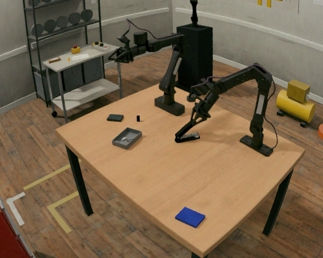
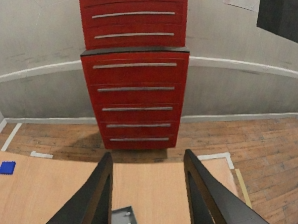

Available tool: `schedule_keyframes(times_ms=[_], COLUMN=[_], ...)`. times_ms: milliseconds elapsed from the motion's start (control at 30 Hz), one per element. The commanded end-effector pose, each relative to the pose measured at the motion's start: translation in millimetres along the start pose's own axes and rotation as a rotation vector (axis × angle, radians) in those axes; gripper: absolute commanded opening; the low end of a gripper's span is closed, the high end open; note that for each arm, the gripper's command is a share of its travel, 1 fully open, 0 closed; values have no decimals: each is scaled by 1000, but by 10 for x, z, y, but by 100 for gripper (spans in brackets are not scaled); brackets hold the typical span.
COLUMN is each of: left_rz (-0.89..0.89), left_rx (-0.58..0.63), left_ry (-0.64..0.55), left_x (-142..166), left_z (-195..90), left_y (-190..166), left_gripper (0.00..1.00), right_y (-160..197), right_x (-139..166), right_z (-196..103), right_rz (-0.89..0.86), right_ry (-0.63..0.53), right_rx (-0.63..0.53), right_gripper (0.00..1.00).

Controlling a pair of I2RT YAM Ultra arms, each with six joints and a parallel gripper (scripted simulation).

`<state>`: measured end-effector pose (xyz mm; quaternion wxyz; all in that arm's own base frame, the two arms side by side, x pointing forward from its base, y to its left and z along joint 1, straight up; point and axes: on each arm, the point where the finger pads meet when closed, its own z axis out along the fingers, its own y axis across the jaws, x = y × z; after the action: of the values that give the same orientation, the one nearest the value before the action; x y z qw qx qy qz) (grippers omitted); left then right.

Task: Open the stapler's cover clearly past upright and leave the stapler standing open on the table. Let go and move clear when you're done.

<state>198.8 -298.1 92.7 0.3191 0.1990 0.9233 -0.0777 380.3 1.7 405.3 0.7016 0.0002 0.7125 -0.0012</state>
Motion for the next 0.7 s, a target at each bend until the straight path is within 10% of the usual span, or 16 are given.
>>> schedule_keyframes(times_ms=[0, 667], left_rz=[15, 13], left_rx=[-7, -9], left_ry=[71, 284], left_x=[-61, -280], left_z=[-45, -71], left_y=[0, 1], left_gripper=[21, 21], right_y=[-31, -31], right_x=[-22, -22], right_z=[33, 33], right_rz=[4, 4], right_ry=[-16, -16], right_rx=[4, 4], right_gripper=[57, 57])
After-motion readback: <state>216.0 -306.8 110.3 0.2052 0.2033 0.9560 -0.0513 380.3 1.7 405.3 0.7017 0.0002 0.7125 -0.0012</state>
